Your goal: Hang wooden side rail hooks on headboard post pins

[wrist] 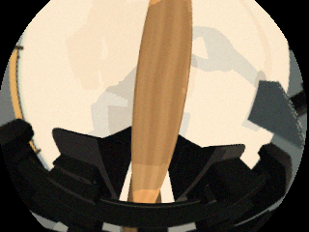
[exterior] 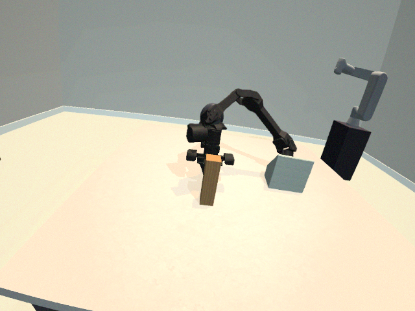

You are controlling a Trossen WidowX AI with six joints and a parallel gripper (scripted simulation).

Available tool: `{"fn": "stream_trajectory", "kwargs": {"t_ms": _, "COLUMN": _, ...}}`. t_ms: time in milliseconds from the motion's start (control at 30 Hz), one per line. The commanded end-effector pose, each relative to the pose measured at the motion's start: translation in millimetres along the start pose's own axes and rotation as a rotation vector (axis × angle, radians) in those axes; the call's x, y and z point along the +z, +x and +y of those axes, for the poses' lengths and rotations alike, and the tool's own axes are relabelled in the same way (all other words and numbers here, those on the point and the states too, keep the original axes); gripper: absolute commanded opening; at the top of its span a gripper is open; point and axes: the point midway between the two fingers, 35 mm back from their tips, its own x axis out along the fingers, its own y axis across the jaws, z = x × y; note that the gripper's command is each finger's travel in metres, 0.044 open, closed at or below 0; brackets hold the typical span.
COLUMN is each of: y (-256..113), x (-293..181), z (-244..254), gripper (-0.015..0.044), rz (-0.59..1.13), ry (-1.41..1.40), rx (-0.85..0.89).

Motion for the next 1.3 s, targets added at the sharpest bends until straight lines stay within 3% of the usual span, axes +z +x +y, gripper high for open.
{"fn": "stream_trajectory", "kwargs": {"t_ms": 0, "y": -3.0, "x": -4.4, "z": -0.8, "gripper": 0.0000, "rz": 0.003, "ry": -0.003, "rx": 0.011}}
{"fn": "stream_trajectory", "kwargs": {"t_ms": 1267, "y": 3.2, "x": -4.4, "z": -0.7, "gripper": 0.0000, "rz": 0.002, "ry": -0.003, "rx": 0.011}}
